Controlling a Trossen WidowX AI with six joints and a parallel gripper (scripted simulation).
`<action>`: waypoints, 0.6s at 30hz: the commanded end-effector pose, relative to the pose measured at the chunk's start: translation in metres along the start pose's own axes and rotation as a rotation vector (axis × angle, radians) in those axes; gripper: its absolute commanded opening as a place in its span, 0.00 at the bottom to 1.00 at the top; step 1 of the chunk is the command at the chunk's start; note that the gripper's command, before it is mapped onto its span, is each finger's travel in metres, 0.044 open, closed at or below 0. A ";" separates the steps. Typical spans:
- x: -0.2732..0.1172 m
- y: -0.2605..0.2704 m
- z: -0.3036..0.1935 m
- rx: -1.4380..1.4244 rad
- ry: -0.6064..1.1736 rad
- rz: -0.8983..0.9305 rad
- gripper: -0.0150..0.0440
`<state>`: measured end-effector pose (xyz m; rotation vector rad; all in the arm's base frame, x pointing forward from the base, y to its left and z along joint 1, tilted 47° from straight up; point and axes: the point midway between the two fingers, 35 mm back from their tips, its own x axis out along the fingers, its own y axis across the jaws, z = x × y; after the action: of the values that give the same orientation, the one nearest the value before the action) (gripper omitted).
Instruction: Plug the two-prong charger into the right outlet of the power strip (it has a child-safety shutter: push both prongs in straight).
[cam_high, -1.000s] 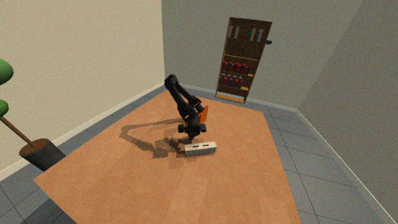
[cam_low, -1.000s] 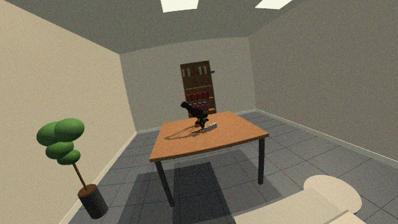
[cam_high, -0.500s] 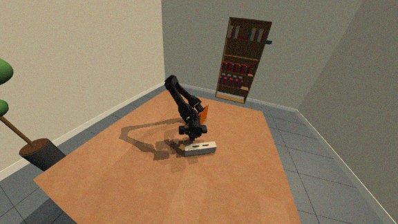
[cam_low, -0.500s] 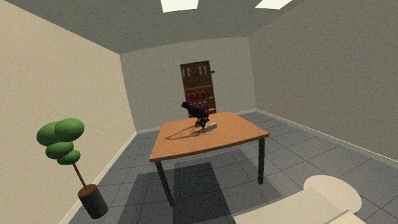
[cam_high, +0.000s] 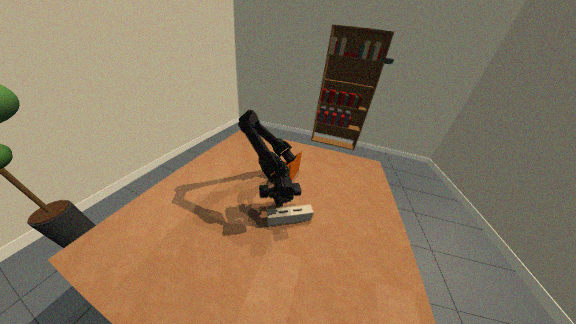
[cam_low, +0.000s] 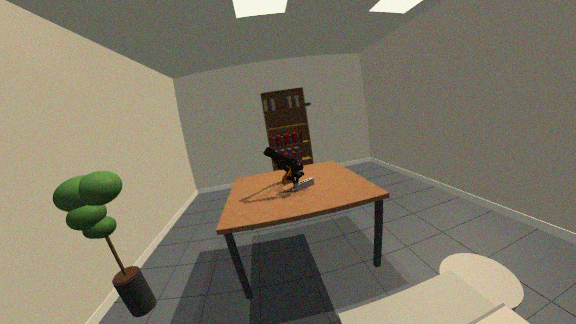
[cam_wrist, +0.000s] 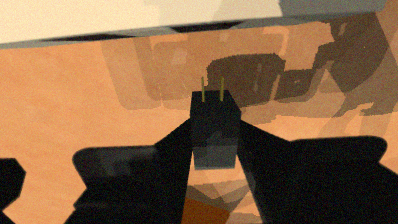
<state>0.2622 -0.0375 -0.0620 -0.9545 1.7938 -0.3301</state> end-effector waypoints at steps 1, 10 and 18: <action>0.000 0.002 0.006 -0.012 0.002 0.003 0.25; 0.000 0.003 0.016 -0.022 0.002 0.002 0.25; 0.000 0.003 0.018 -0.023 0.002 0.002 0.25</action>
<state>0.2759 -0.0327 -0.0705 -0.9666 1.7982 -0.3169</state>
